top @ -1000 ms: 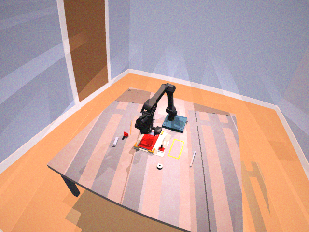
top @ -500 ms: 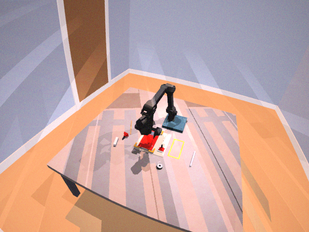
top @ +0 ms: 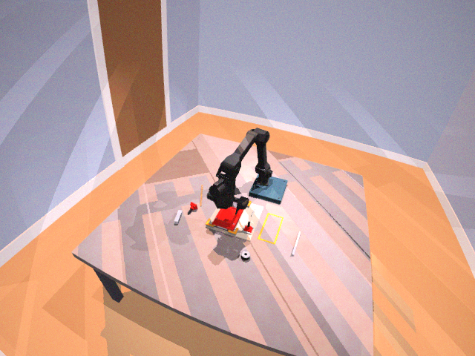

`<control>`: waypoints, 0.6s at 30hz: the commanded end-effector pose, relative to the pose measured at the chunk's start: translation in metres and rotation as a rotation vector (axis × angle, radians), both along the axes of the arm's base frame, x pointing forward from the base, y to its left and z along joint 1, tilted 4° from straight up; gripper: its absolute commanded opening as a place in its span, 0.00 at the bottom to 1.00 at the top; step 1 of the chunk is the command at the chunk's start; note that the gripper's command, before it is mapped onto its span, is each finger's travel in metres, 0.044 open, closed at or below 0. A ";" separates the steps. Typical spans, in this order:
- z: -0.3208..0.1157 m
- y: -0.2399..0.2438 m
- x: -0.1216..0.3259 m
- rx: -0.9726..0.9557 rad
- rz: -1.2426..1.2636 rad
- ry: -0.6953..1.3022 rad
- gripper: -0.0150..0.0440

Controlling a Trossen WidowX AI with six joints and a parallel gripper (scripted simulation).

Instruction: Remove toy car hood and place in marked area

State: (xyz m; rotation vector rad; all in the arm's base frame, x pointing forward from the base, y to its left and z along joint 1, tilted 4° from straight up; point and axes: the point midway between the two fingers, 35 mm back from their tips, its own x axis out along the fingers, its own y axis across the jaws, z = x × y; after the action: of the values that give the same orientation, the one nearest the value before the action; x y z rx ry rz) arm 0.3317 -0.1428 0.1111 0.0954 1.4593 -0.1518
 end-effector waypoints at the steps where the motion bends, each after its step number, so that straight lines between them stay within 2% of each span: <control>1: -0.003 -0.001 0.000 -0.004 0.006 0.003 1.00; 18: -0.014 -0.001 0.000 -0.004 0.006 0.003 1.00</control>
State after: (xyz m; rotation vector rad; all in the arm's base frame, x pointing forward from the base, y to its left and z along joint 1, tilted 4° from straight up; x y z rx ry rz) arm 0.3318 -0.1429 0.1001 0.0953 1.4595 -0.1519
